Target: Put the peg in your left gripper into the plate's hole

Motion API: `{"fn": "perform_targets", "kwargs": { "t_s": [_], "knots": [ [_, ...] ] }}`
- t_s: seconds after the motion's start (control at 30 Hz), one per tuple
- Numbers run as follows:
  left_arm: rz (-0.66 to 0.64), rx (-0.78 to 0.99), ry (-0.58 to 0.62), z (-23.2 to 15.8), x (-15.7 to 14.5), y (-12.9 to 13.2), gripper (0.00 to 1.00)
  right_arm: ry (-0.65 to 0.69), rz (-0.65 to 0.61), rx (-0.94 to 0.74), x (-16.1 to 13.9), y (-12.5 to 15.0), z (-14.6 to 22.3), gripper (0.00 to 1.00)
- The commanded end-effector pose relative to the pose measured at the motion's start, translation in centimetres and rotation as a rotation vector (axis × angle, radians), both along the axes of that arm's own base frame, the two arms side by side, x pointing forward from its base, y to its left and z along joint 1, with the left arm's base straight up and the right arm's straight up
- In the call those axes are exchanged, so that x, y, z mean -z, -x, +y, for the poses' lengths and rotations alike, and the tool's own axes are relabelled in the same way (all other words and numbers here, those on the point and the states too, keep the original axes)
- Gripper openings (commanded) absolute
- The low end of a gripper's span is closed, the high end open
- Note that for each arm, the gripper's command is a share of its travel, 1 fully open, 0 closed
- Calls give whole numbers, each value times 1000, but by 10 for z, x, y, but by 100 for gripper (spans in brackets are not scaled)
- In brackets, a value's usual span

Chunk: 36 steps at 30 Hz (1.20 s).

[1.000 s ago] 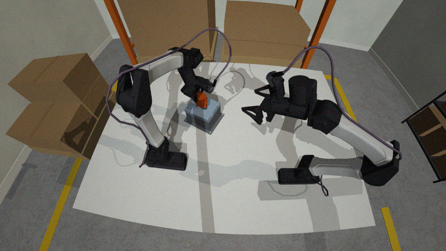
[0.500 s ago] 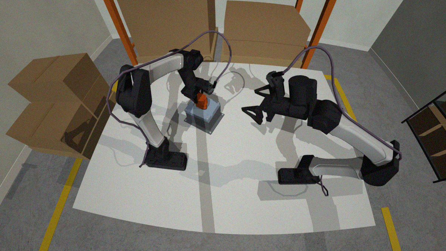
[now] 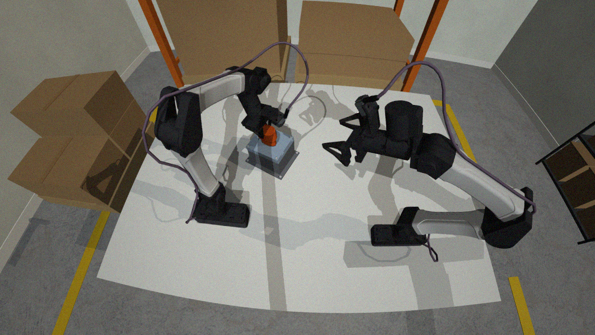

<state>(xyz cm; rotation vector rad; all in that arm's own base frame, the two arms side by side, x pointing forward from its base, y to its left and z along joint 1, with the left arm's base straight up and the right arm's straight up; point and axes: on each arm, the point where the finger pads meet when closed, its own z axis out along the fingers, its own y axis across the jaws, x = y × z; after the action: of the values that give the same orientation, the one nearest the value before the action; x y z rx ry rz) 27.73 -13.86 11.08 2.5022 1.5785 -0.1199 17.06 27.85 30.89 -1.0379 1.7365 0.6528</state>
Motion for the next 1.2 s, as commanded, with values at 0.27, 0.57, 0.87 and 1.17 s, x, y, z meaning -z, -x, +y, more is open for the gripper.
{"fn": "perform_targets", "kwargs": {
  "t_s": [0.27,0.57,0.87,1.17],
  "knots": [
    [-17,-2,23,-5,-12,-5,39,-28,-13,2,-12,1,-2,100],
    [-15,1,8,-2,-9,-2,39,-28,-13,2,-12,1,-2,100],
    [-22,0,11,-2,-8,-2,39,-28,-13,2,-12,1,-2,100],
    [-39,-5,19,-4,-8,-2,39,-28,-13,2,-12,1,-2,100]
  ]
}}
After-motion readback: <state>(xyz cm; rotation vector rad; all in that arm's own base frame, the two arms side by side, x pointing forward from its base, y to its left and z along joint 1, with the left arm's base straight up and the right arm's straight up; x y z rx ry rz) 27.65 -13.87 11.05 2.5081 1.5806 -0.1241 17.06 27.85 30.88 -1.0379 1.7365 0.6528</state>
